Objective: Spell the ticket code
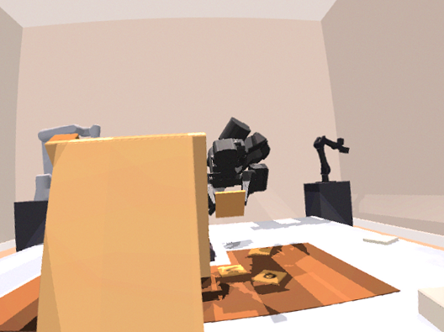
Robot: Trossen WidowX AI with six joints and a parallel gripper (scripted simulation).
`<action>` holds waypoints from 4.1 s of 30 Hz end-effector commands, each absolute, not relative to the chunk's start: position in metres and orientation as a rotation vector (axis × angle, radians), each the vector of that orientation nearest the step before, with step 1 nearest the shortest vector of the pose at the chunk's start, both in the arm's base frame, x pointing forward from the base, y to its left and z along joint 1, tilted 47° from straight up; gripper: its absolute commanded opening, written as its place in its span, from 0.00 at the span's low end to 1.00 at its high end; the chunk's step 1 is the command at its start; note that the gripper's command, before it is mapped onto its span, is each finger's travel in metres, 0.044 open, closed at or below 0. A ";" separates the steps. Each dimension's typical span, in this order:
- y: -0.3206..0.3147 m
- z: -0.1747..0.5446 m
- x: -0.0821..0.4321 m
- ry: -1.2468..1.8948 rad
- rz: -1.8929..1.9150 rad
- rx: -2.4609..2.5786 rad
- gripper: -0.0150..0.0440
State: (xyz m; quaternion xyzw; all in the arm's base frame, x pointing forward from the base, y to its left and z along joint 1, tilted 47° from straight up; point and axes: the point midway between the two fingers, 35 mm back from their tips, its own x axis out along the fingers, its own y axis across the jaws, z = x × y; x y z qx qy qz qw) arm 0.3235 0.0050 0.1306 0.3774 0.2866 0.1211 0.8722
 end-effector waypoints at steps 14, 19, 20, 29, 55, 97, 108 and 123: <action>-0.001 0.123 0.324 0.601 0.256 0.784 0.25; -0.003 0.121 0.324 0.601 0.256 0.784 0.25; -0.003 0.121 0.324 0.601 0.256 0.784 0.25; -0.006 0.118 0.324 0.601 0.256 0.784 0.25; -0.015 0.108 0.324 0.601 0.256 0.783 0.25; -0.030 0.093 0.323 0.601 0.255 0.782 0.25; -0.034 0.089 0.323 0.601 0.255 0.782 0.25; -0.038 0.086 0.323 0.601 0.255 0.781 0.25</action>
